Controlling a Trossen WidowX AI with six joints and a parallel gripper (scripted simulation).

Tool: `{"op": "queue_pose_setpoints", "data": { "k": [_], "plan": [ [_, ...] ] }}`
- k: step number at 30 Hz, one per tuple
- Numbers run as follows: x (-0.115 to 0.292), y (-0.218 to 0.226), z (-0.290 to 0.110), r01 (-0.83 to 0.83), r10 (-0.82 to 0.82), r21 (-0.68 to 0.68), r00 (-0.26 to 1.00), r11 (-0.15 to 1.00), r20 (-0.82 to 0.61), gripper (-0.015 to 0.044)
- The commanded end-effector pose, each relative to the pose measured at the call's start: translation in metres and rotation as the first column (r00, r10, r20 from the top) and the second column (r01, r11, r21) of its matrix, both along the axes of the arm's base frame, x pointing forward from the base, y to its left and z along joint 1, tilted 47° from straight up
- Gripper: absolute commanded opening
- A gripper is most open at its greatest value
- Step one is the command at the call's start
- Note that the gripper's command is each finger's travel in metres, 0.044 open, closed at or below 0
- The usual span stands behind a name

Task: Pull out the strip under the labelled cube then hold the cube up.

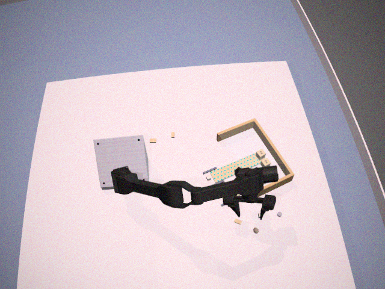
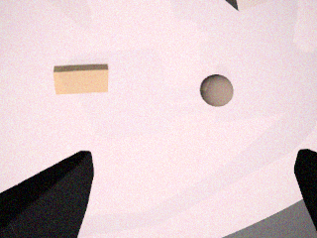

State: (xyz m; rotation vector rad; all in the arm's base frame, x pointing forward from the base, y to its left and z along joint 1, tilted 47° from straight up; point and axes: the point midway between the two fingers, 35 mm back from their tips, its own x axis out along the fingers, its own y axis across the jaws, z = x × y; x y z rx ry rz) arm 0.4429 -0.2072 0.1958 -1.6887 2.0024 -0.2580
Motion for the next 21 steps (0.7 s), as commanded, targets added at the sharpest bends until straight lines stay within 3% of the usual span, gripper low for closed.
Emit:
{"op": "queue_pose_setpoints", "data": {
  "k": [1,9,15,21],
  "plan": [
    [0.0,0.001,0.001,0.0,0.0,0.0,1.0,1.0,0.0,0.04],
    [0.002,0.013,0.002,-0.011,0.011,0.004,1.0,1.0,0.027,0.04],
    [0.006,0.079,-0.012,-0.106,0.087,0.036,0.936,0.994,0.341,0.04],
    [-0.007,0.144,-0.03,-0.209,0.102,0.1,0.774,0.973,0.625,0.04]
  ]
}}
